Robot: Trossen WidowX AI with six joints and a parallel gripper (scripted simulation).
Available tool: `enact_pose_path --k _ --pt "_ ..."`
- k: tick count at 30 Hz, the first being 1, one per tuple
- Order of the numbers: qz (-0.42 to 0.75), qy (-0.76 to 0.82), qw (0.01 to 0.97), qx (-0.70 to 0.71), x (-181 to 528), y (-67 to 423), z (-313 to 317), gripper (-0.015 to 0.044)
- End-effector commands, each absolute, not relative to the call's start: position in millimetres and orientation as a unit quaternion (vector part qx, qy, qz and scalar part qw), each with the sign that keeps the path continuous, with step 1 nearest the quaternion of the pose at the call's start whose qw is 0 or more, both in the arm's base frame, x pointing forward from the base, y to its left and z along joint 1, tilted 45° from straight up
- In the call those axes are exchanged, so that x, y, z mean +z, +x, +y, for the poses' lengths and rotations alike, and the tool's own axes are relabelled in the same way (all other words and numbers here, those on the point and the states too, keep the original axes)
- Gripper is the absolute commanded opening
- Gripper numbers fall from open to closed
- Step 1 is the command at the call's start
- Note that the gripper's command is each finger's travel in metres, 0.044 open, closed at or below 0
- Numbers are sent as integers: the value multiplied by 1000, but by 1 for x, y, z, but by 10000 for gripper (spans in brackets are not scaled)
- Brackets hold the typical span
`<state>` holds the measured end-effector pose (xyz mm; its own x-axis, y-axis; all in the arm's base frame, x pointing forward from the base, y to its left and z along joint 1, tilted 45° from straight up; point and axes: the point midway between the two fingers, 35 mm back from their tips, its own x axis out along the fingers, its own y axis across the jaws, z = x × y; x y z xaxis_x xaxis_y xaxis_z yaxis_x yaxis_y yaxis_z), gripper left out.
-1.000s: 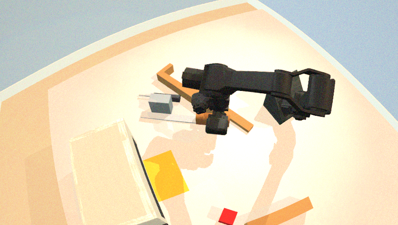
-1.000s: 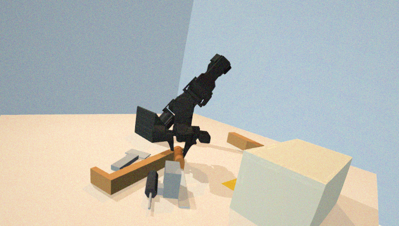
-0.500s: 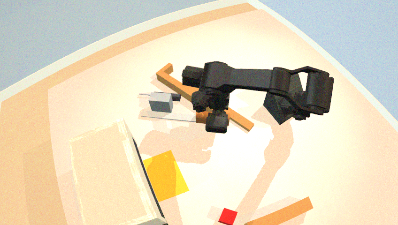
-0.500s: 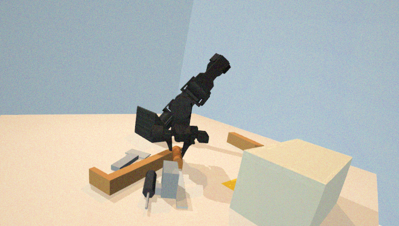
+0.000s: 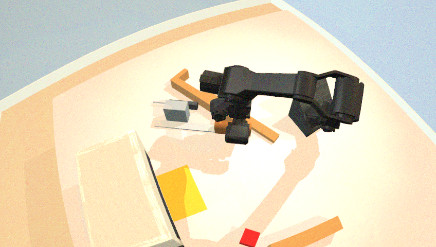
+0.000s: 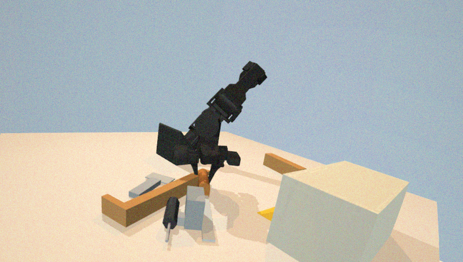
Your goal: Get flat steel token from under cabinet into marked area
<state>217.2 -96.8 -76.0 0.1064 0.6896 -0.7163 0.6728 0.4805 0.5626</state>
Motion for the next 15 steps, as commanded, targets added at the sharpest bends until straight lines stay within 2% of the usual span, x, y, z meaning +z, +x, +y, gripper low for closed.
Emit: enact_pose_path --k 1,15 --pt "670 509 540 0 -78 214 -100 0" --pt "670 509 540 0 -81 211 -103 0"
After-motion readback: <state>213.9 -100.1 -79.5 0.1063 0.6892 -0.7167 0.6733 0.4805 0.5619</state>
